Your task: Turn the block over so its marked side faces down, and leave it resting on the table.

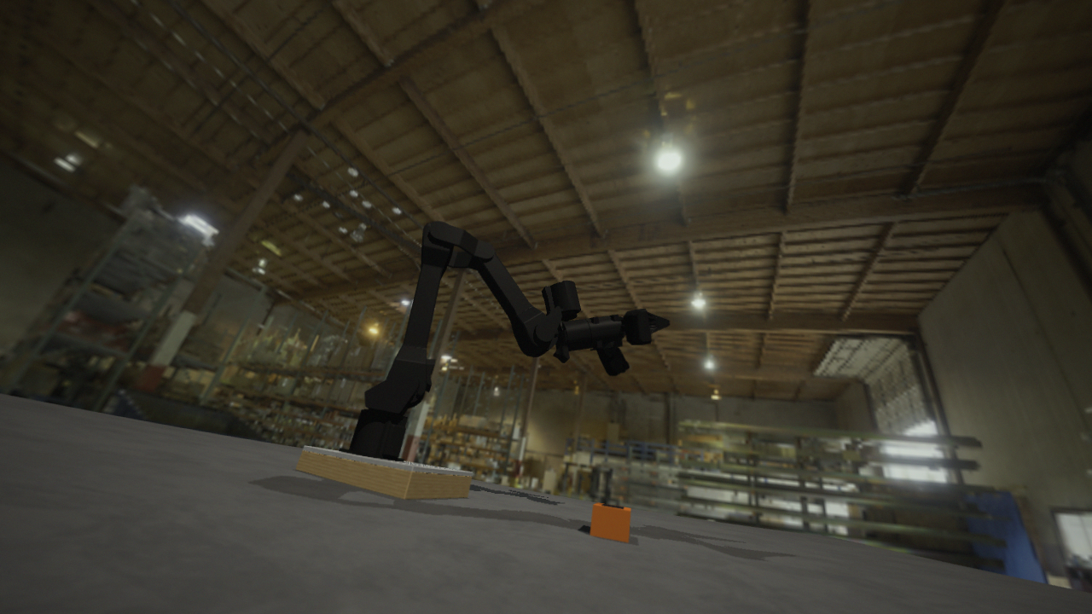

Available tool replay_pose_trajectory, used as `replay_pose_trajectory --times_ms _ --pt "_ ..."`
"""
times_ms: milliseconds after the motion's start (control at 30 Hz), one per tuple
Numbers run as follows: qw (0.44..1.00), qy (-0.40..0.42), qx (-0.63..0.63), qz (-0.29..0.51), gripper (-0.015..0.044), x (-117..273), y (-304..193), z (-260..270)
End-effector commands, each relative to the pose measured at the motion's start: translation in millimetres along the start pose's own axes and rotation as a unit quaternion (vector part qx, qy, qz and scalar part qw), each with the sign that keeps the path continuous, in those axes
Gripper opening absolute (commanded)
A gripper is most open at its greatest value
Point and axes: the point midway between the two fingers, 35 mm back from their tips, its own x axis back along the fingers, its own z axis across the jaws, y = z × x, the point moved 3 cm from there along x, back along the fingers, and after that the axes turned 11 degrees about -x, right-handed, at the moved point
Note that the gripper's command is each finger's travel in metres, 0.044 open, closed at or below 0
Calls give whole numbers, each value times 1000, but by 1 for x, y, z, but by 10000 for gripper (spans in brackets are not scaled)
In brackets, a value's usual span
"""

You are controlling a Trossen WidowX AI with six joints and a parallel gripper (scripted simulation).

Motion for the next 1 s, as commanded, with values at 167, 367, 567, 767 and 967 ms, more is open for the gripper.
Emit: replay_pose_trajectory --times_ms 167,367,567,767,967 --pt "973 109 -184 -91 440 -20 29 47" --pt "845 307 -419 -127 440 -20 58 113" --pt "689 458 -555 -80 440 -2 70 157" --pt "516 575 -635 12 440 25 73 189" --pt "326 658 -664 141 440 58 68 211"
